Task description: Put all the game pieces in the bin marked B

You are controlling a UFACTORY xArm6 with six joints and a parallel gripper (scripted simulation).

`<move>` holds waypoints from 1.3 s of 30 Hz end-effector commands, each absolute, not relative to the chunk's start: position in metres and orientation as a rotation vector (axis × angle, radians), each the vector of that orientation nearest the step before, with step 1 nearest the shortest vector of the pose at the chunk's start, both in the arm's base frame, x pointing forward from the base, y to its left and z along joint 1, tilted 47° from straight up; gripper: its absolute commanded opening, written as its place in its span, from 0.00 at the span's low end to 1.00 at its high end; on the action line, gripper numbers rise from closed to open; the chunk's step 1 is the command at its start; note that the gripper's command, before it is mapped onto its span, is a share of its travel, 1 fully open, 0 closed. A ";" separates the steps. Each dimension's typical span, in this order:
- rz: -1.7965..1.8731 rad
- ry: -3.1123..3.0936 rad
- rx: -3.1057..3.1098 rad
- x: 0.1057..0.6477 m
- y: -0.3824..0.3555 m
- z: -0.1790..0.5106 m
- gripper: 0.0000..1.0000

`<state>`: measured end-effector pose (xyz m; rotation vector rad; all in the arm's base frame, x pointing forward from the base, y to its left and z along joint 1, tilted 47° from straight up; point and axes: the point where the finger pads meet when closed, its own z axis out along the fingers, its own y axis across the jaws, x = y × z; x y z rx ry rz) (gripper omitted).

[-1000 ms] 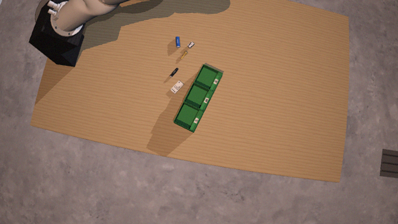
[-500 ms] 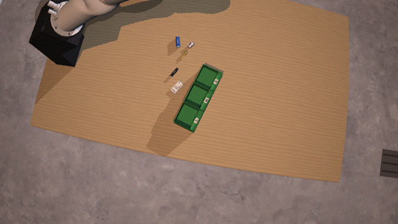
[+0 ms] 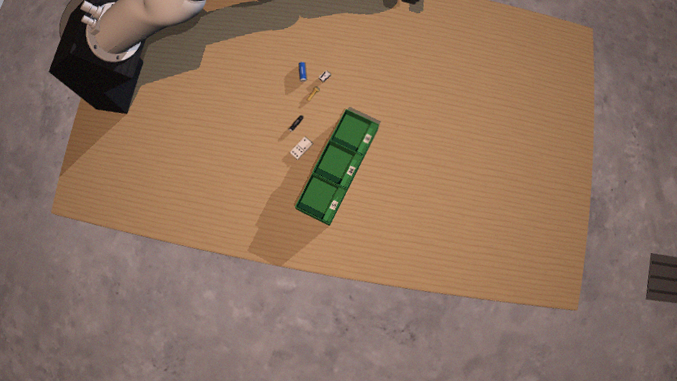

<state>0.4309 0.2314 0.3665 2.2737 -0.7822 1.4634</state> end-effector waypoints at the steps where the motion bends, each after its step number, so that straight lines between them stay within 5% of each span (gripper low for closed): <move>1: 1.475 -0.786 2.275 0.460 0.236 0.347 0.07; 39: 0.910 -0.392 2.673 0.418 0.157 0.253 0.07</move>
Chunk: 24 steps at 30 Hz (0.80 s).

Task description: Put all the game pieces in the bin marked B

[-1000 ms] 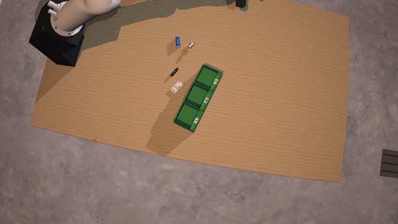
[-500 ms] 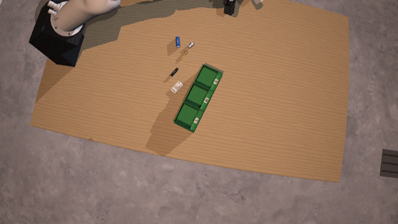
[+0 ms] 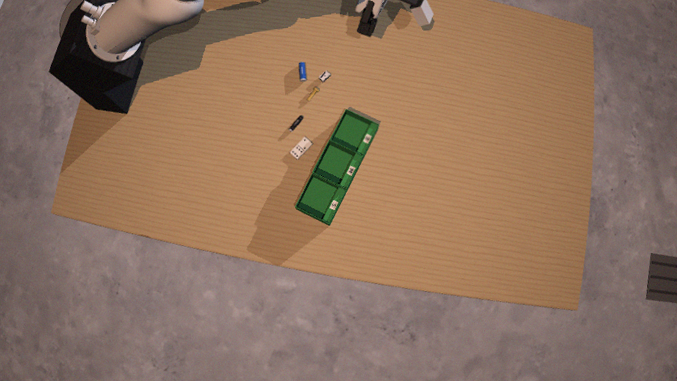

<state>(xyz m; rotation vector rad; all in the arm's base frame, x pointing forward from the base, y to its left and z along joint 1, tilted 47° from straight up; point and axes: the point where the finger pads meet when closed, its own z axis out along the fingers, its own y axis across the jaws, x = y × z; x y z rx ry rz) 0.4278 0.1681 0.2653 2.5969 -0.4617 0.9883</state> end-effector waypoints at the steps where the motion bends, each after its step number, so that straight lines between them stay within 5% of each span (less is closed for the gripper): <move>1: 0.910 -0.392 2.673 0.418 0.157 0.253 0.07; 24: 0.799 -0.090 2.974 0.374 0.112 0.210 0.07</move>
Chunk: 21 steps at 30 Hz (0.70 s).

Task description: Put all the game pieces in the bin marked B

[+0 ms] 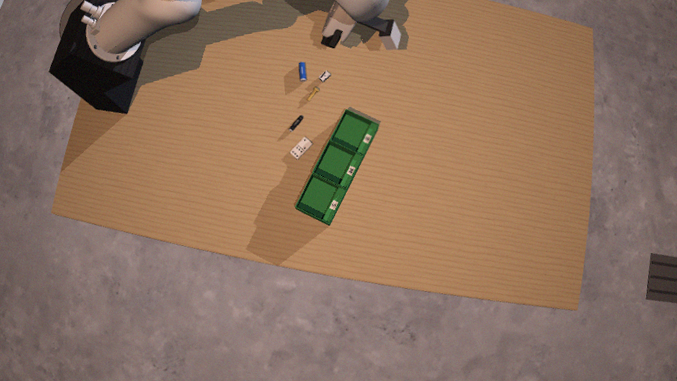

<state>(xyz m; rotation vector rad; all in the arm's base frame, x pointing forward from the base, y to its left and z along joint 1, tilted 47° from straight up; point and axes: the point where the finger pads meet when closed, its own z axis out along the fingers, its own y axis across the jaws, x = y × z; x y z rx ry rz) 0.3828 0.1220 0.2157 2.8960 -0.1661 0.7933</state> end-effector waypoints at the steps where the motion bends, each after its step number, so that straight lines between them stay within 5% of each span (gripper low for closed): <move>1: 0.825 -0.057 2.998 0.370 0.105 0.207 0.07; 21: 1.138 0.065 2.973 0.353 0.046 0.199 0.07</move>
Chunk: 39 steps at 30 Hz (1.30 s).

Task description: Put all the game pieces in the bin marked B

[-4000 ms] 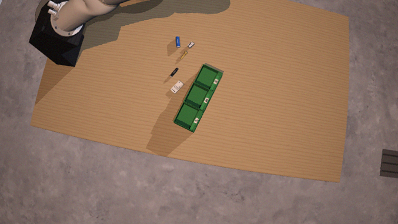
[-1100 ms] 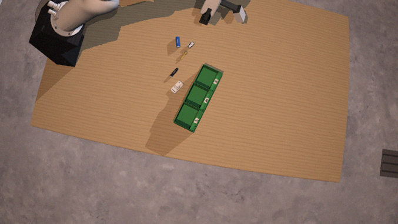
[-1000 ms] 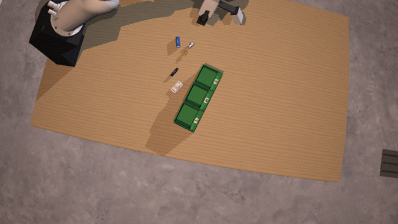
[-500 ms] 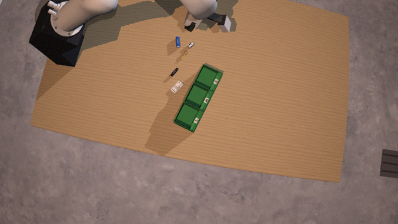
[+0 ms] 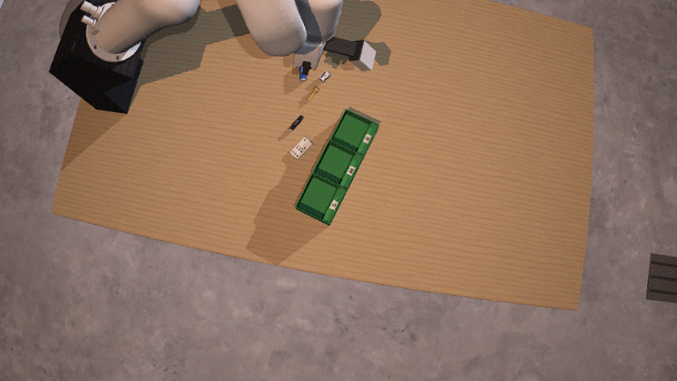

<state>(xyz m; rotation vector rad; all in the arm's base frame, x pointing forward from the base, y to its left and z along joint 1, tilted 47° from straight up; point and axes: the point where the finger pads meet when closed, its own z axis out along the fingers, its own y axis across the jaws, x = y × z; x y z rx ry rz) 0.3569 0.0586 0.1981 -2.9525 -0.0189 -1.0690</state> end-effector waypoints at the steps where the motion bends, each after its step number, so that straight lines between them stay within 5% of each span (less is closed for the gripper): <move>1: -1.176 -0.069 -2.879 0.351 0.038 0.198 0.07; 22: -1.249 -0.072 -2.870 0.346 0.018 0.197 0.07; 39: -1.198 0.286 -2.768 0.415 -0.076 0.183 0.07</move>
